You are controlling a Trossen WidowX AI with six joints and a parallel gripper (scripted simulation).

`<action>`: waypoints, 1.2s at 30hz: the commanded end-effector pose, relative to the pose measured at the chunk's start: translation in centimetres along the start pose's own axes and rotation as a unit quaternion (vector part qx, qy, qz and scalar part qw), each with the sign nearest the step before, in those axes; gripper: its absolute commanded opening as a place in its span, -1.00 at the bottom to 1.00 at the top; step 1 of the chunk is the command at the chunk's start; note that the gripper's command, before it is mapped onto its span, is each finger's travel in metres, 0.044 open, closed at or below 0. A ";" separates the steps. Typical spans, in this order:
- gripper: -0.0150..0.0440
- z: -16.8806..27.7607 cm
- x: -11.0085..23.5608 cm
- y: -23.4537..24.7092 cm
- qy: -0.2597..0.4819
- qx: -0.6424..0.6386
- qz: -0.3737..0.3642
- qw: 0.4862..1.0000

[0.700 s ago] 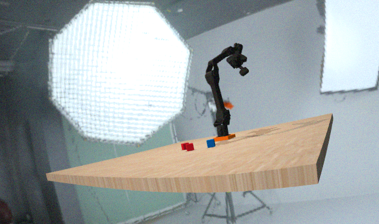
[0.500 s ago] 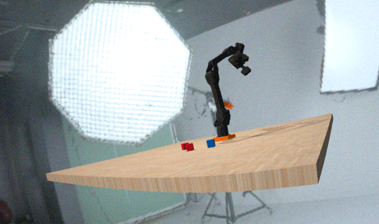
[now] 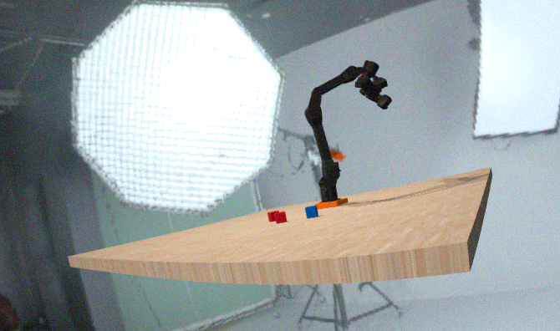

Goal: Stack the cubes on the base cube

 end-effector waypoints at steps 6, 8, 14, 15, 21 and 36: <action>0.41 -2.6 3.1 -7.2 -0.065 -0.013 0.109 0.992; 0.41 -2.9 4.0 -8.7 -0.076 -0.016 0.133 0.988; 0.41 -3.5 6.9 -13.3 -0.103 -0.028 0.202 0.974; 0.41 -3.5 7.4 -14.0 -0.106 -0.030 0.213 0.971; 0.41 -3.1 10.8 -18.3 -0.122 -0.048 0.280 0.951; 0.41 1.5 20.3 -26.9 -0.128 -0.110 0.424 0.890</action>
Point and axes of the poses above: the point midway between the two fingers, 35 mm back from their tips, its own x axis back along the fingers, its own y axis across the jaws, z = x × y, the point moved 7 cm from there along x, back along the fingers, and after that the axes turned 9 degrees about -x, right-handed, at the moved point
